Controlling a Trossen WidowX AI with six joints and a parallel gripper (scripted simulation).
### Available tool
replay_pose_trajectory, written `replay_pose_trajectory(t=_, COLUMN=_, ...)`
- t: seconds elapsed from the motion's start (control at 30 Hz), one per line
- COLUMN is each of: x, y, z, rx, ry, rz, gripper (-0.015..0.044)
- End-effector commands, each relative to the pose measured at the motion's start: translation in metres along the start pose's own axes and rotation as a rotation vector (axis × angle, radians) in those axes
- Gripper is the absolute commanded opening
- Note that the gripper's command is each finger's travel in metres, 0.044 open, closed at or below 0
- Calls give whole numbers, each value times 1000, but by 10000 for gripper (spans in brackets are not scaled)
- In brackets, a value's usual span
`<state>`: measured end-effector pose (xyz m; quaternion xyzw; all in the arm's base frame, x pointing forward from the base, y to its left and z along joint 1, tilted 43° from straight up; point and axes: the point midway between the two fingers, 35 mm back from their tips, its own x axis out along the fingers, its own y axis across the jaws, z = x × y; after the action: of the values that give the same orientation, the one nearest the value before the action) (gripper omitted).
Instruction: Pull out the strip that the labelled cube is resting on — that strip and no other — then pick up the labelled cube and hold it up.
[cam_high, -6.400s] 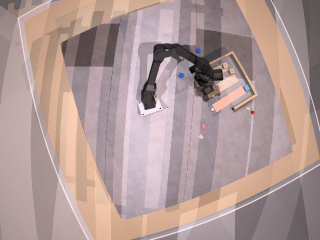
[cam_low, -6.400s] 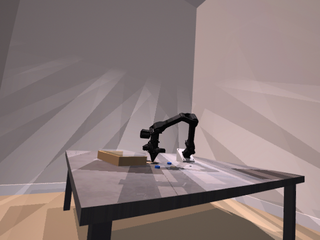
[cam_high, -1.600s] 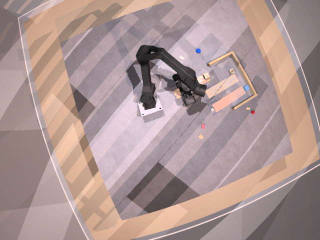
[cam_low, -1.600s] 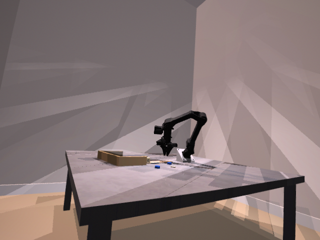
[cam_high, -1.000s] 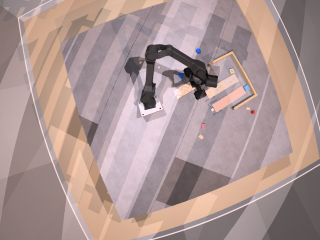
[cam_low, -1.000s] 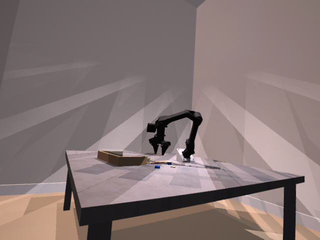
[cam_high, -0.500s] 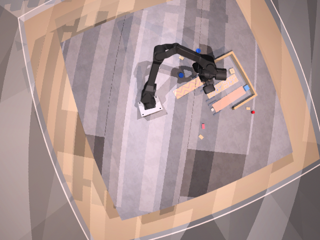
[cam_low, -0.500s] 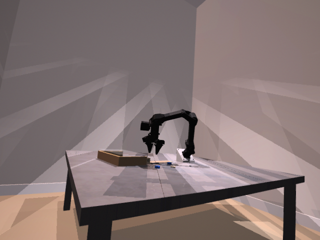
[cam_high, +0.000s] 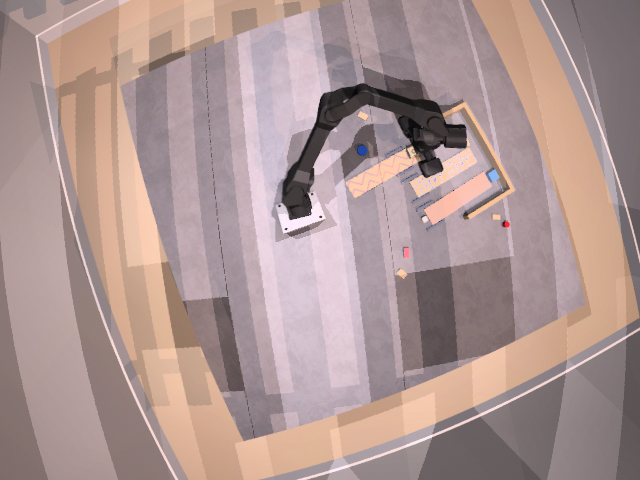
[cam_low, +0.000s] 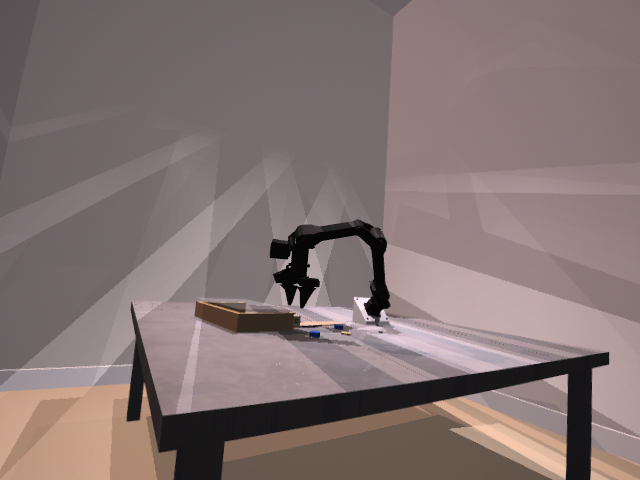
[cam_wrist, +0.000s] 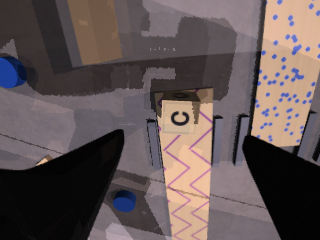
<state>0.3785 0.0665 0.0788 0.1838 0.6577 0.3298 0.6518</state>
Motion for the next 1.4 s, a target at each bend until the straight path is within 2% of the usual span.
replay_pose_trajectory(t=0.0, x=5, y=1, z=2, rx=7, ry=1, rz=5, gripper=309)
replay_pose_trajectory(t=0.07, x=8, y=1, z=2, rx=7, ry=1, rz=5, gripper=256)
replay_pose_trajectory(t=0.1, x=10, y=1, z=2, rx=7, ry=1, rz=5, gripper=250)
replay_pose_trajectory(t=1.1, x=54, y=1, z=1, rx=6, ry=0, rz=7, gripper=250)
replay_pose_trajectory(t=1.23, x=52, y=1, z=1, rx=1, ry=1, rz=2, gripper=145)
replay_pose_trajectory(t=1.37, x=52, y=1, z=1, rx=1, ry=1, rz=2, gripper=118)
